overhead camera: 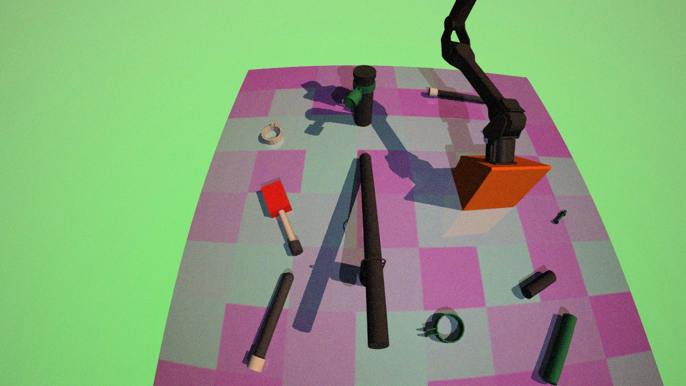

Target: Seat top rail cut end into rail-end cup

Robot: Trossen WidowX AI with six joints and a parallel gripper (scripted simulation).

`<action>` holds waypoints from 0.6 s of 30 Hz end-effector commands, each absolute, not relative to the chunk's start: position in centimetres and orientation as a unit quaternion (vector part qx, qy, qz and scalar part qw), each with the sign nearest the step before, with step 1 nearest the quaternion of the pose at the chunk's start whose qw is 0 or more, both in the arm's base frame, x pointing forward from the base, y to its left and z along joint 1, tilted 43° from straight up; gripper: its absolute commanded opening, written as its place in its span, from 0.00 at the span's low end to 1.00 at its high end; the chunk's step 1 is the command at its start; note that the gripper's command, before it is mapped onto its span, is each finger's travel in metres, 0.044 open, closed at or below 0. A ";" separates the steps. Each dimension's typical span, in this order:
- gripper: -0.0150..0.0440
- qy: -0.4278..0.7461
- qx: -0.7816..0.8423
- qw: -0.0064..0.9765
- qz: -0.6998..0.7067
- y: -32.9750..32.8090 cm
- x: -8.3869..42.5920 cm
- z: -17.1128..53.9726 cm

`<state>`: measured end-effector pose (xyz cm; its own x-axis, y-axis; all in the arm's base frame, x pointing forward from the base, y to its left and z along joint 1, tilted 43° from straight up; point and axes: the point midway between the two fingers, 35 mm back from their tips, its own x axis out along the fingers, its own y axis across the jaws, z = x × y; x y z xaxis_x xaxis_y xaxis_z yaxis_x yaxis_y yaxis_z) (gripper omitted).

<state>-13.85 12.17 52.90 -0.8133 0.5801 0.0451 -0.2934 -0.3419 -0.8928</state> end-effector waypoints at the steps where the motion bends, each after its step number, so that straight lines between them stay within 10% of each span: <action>1: 1.00 -0.415 -0.210 0.352 0.812 18.1 -12.2 50.2; 18: 1.00 -0.043 -0.332 0.653 0.679 30.7 3.4 38.5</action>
<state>-0.02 29.69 40.65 -0.0588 0.9388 -0.3393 -0.7924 -0.2506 -0.5561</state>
